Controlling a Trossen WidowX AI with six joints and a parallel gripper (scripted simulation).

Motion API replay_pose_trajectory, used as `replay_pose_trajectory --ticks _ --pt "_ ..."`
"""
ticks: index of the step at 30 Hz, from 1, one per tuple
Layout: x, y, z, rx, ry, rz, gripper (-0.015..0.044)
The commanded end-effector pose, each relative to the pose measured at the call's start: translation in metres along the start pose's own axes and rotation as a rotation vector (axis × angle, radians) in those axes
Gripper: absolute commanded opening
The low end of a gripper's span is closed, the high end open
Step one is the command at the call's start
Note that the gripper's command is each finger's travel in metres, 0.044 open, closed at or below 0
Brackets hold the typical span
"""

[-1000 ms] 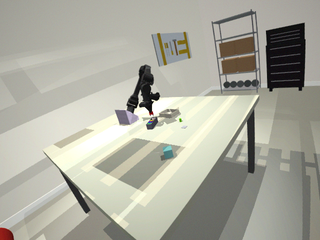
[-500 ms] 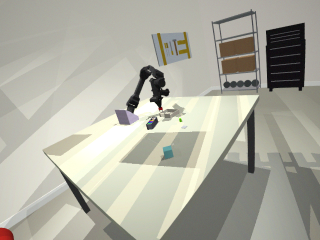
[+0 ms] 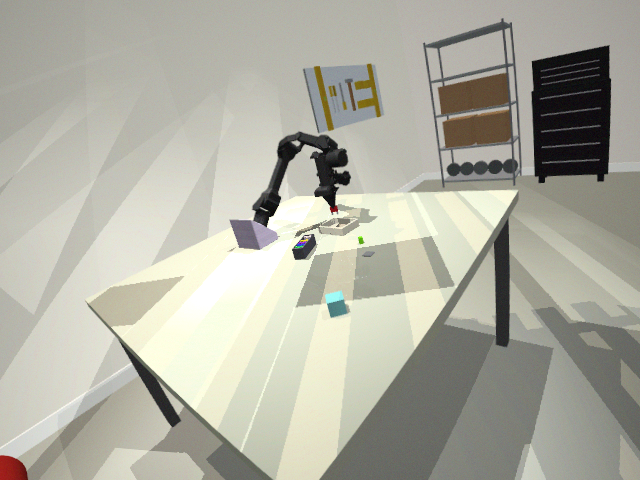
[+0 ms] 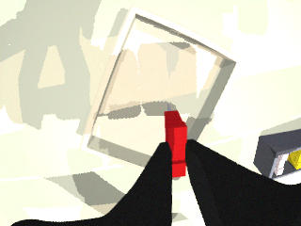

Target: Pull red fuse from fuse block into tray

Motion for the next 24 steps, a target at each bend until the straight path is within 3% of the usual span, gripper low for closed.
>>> replay_pose_trajectory --ticks 1,24 --pt "0.000 0.003 -0.002 0.004 0.001 -0.008 0.0000" --pt "0.000 0.003 -0.038 0.006 0.000 -0.007 0.0000"
Point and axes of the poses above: the point midway between the two fingers, 35 mm back from their tips, its own z axis back along the fingers, its own y axis across the jaws, x = y × z, the point moved 2 cm from there along z, back along the fingers, and after that the axes turned 12 degrees about -z, right-handed, at the moved point
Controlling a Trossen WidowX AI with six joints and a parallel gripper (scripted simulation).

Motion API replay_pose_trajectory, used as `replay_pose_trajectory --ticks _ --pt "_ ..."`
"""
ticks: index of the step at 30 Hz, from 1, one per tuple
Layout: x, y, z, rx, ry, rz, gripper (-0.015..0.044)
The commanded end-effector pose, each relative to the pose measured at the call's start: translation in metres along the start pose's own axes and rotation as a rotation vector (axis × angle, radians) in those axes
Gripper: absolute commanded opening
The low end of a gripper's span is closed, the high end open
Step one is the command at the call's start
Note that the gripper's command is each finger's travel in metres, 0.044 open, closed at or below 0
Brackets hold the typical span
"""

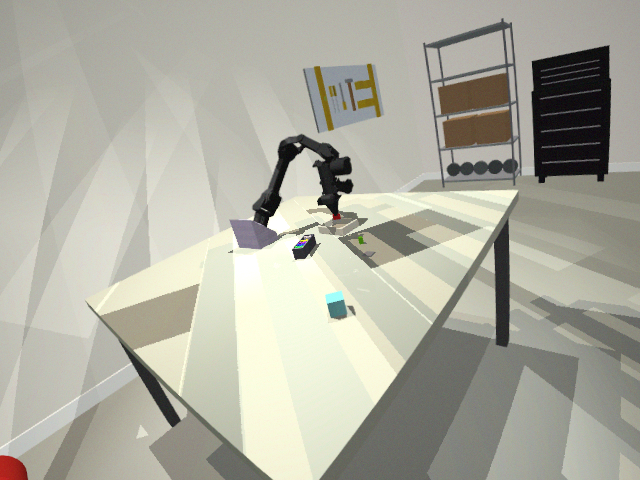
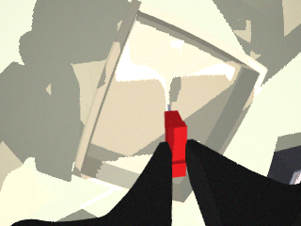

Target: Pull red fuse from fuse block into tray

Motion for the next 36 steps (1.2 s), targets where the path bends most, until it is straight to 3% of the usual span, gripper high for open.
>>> replay_pose_trajectory --ticks 1,4,17,22,36 --pt "-0.002 0.000 -0.007 0.005 0.006 -0.008 0.0000" --pt "-0.002 0.000 -0.007 0.005 0.006 -0.008 0.0000" --pt "-0.001 0.000 -0.002 0.001 0.002 0.000 0.0330" --pt "-0.002 0.000 0.033 0.003 0.007 -0.008 0.0330" --pt "-0.003 -0.001 0.032 0.002 0.007 -0.014 0.0330"
Point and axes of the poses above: the point midway between the two fingers, 35 mm back from their tips, its own z axis back along the fingers, its own y axis across the jaws, x = y × z, the point moved 2 cm from there along z, back along the fingers, and after that the axes turned 12 degrees about -z, right-handed, at the moved point
